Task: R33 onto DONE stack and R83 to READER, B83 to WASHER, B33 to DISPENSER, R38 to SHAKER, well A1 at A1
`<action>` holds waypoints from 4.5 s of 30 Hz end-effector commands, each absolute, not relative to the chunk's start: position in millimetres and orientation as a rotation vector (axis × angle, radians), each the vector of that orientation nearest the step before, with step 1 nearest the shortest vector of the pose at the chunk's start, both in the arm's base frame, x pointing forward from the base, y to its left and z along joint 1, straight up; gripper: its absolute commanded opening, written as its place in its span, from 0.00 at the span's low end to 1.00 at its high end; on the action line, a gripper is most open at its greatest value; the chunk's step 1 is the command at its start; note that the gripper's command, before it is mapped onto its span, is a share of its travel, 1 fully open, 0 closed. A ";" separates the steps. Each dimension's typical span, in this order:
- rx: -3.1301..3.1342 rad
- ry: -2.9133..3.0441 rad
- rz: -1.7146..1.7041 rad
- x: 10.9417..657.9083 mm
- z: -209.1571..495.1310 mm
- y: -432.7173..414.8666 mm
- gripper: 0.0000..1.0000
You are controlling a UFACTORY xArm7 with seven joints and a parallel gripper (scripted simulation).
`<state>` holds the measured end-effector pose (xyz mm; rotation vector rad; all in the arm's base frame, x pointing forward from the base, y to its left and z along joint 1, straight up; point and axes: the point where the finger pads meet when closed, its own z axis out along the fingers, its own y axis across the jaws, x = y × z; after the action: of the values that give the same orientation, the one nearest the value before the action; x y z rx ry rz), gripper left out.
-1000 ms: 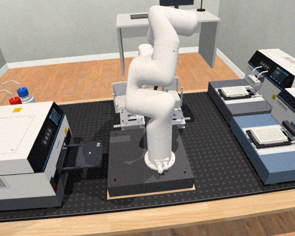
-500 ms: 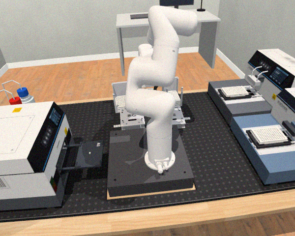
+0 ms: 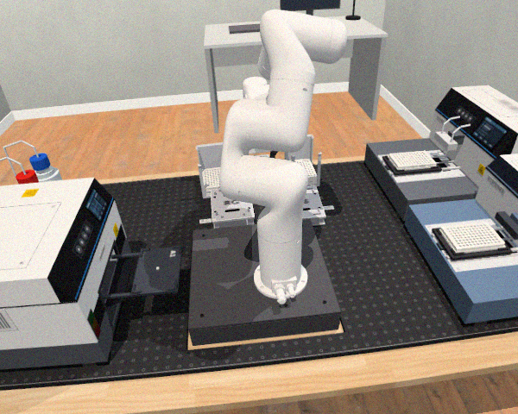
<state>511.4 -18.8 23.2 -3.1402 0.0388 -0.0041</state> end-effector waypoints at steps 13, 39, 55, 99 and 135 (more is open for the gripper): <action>-3.141 0.039 -0.010 512.8 24.7 -18.8 0.00; -3.141 0.039 -0.010 512.7 28.9 -18.8 0.00; -3.141 0.039 -0.010 512.7 33.6 -18.8 0.00; -3.141 0.039 -0.010 512.6 68.6 -18.8 0.00; -3.141 0.039 -0.010 512.4 111.3 -18.9 0.00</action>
<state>511.1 -18.8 106.4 -3.1402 0.0387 -0.0037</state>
